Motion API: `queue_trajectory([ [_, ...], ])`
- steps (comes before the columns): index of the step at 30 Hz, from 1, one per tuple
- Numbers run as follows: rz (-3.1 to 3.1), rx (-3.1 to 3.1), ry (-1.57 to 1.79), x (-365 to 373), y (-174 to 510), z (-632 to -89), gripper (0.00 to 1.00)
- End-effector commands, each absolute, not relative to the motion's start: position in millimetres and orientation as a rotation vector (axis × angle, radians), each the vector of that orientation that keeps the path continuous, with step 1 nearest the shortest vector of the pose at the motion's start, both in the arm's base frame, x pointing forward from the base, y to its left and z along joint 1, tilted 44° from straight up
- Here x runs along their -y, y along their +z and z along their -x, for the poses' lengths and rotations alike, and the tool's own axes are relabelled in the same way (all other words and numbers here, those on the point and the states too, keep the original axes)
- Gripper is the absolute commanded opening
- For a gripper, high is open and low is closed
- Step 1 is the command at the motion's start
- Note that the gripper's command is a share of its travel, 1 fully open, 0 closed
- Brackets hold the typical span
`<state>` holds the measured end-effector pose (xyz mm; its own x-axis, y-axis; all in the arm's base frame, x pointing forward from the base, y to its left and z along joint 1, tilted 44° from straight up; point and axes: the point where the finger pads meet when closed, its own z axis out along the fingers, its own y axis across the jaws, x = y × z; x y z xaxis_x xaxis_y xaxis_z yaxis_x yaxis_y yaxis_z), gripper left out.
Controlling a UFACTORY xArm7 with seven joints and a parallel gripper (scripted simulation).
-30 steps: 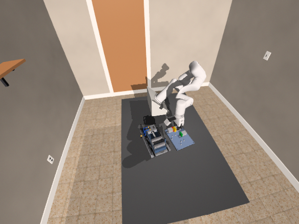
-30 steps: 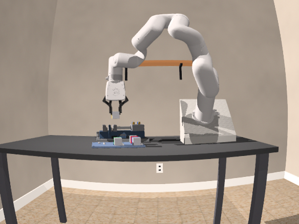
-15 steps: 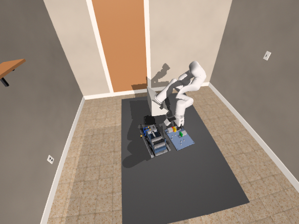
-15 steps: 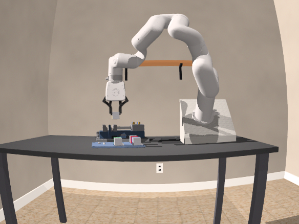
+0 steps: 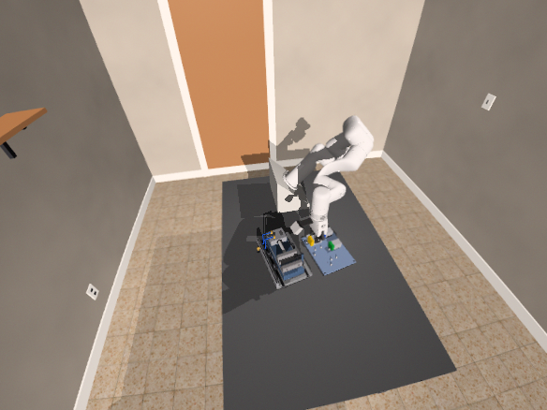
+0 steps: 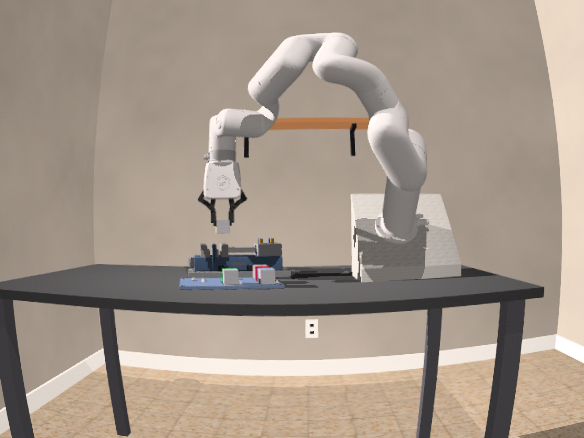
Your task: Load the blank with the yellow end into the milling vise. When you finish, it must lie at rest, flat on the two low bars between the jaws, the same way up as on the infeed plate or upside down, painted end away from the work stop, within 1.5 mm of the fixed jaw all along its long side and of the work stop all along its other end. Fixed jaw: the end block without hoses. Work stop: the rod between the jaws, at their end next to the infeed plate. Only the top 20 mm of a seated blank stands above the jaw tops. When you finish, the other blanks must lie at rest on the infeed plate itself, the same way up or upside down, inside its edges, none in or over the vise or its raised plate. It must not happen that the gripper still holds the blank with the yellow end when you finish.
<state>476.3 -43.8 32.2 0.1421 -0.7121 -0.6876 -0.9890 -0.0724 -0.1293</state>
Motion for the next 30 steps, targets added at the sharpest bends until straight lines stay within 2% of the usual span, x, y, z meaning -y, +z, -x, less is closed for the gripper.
queue_trajectory([
  [1,1.845,-1.628,0.610,46,33,-478,0.00],
  [30,1.846,-1.628,0.609,113,-35,-504,0.00],
])
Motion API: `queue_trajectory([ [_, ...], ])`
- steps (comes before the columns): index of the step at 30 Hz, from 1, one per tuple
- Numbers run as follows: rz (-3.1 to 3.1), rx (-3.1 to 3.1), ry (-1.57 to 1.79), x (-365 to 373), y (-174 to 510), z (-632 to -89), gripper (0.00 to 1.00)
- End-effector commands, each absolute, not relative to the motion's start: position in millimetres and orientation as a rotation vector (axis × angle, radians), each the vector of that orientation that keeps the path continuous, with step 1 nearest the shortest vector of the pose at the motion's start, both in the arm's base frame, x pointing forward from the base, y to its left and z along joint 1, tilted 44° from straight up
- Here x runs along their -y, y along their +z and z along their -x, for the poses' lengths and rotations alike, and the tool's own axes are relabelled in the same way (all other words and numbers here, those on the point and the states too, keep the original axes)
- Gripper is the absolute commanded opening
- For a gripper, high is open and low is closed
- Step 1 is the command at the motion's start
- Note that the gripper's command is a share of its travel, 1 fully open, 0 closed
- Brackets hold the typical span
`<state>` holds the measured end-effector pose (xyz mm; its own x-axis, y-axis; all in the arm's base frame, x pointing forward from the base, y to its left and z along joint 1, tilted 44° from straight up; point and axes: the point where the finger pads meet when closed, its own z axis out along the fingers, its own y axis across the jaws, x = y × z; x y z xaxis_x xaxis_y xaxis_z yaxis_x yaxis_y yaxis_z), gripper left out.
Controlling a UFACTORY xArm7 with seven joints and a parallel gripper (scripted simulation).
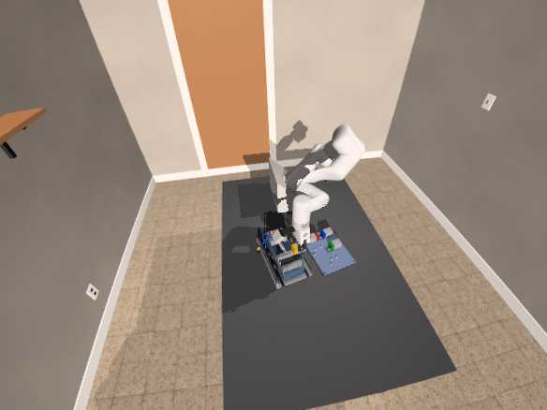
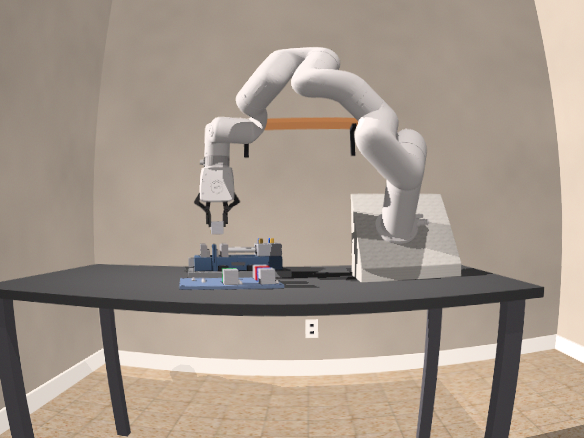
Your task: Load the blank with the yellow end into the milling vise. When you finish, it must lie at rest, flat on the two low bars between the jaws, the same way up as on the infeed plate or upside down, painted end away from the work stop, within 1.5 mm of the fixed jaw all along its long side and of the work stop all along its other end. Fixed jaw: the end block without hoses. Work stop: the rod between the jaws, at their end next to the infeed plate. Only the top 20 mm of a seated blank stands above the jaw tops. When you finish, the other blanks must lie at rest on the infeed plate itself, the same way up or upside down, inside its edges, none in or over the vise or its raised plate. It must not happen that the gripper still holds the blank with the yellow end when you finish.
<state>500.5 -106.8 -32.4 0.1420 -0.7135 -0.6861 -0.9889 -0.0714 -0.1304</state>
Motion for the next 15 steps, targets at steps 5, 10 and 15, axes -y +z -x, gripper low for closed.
queue_trajectory([
  [5,1.846,-1.628,0.609,113,-35,-504,0.00],
  [10,1.846,-1.629,0.609,133,-56,-512,0.00],
  [15,1.846,-1.628,0.609,154,-76,-520,0.00],
])
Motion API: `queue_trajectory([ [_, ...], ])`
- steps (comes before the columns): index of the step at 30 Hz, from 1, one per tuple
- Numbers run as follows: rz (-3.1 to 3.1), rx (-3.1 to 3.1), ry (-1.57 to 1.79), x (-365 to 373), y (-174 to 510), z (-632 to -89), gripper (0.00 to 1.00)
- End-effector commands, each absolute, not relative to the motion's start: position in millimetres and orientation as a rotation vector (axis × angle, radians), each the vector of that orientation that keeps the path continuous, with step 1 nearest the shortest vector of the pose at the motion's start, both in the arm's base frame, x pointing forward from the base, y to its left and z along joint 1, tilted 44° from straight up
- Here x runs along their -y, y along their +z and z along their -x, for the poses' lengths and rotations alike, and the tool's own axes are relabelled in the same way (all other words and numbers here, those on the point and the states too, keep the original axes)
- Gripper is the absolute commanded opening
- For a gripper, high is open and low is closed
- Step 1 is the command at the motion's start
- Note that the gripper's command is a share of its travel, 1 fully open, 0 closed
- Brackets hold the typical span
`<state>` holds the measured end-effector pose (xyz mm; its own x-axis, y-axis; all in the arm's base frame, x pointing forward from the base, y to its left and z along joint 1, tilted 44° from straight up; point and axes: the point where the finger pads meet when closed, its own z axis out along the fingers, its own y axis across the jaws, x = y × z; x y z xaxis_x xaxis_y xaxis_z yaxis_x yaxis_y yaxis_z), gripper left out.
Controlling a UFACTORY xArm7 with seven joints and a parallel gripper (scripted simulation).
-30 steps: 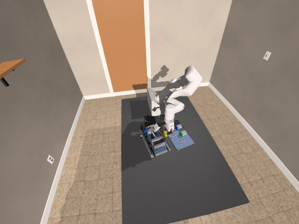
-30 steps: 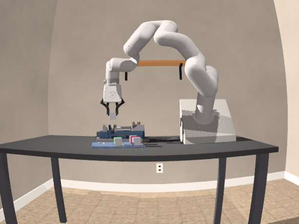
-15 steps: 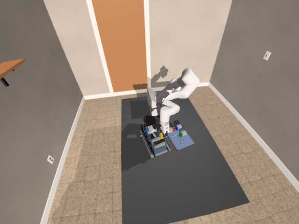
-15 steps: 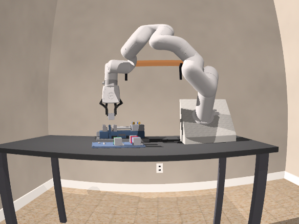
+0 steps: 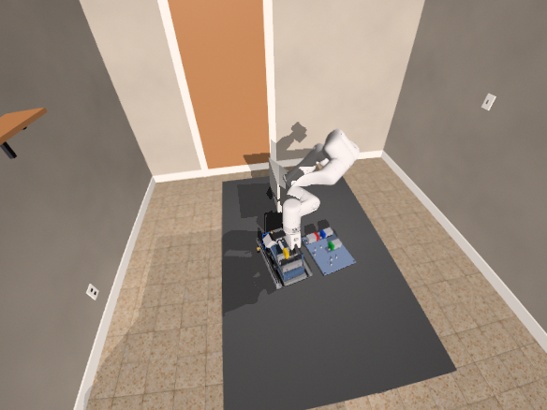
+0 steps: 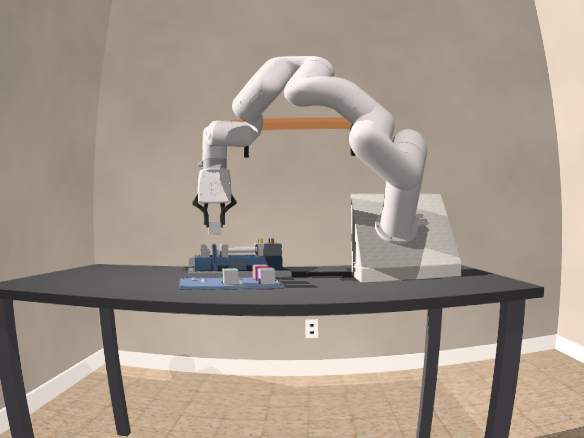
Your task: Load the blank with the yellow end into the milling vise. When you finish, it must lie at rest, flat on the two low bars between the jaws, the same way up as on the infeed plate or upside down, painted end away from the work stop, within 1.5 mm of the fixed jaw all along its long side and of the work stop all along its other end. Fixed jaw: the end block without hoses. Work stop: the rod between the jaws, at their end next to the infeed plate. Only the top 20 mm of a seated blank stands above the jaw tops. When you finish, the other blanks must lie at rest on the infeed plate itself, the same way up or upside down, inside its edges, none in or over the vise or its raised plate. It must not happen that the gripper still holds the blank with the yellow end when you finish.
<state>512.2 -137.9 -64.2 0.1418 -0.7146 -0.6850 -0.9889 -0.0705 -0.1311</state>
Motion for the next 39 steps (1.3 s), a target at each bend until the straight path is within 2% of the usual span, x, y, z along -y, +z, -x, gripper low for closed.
queue_trajectory([
  [1,1.846,-1.628,0.609,153.6,-76.1,-520.4,0.00],
  [39,1.847,-1.628,0.609,155.2,-77.8,-521.3,0.00],
])
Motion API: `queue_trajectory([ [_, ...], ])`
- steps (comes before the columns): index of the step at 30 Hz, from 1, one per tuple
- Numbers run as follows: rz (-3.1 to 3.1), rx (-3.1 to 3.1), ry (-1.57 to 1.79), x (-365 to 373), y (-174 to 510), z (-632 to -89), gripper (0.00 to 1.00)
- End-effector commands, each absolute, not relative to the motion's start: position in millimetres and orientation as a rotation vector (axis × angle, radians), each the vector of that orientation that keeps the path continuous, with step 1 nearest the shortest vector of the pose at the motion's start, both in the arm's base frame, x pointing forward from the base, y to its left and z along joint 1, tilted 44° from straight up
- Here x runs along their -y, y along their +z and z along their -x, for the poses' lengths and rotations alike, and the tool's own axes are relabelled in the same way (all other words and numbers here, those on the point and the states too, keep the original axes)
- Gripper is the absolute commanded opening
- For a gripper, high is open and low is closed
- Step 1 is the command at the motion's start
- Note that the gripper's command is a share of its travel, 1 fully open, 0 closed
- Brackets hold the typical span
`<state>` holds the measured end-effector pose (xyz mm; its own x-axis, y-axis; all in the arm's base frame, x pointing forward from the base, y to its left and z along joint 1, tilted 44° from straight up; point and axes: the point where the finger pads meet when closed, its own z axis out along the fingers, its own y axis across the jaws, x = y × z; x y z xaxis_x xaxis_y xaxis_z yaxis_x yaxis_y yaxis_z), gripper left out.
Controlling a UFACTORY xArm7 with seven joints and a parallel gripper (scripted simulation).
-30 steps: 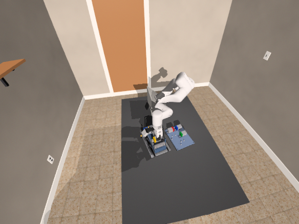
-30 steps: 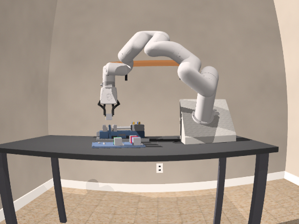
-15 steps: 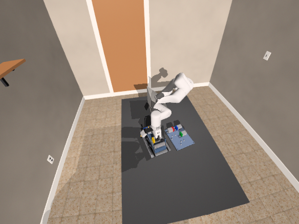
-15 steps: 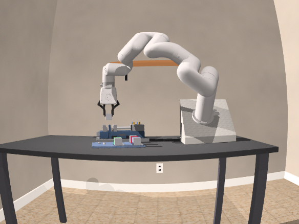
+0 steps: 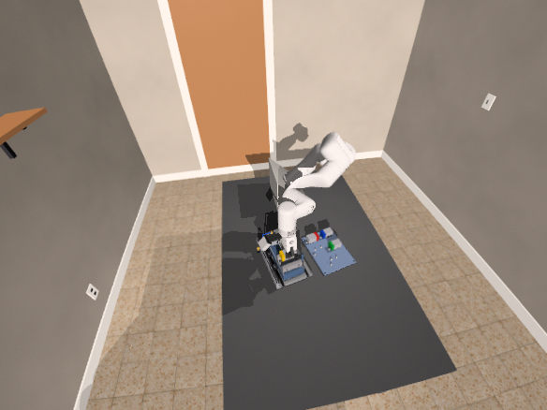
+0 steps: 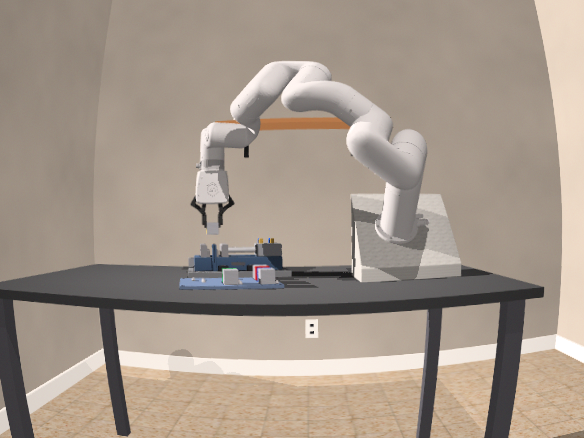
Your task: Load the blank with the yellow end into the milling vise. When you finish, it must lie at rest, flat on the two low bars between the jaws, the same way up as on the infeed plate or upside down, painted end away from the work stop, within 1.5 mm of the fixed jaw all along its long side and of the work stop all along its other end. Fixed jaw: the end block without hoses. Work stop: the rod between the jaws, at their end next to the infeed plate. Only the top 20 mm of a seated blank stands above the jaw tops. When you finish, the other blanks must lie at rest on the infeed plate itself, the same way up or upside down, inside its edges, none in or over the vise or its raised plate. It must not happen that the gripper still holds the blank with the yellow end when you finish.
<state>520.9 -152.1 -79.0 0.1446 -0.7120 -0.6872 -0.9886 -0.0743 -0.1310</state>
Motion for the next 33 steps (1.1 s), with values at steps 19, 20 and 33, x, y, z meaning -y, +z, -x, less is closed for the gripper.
queue_trajectory([
  [19,1.847,-1.628,0.609,152.3,-74.9,-520.0,0.00],
  [20,1.847,-1.628,0.609,152.2,-74.7,-520.0,0.00],
  [33,1.847,-1.628,0.609,150.9,-73.4,-519.4,0.00],
])
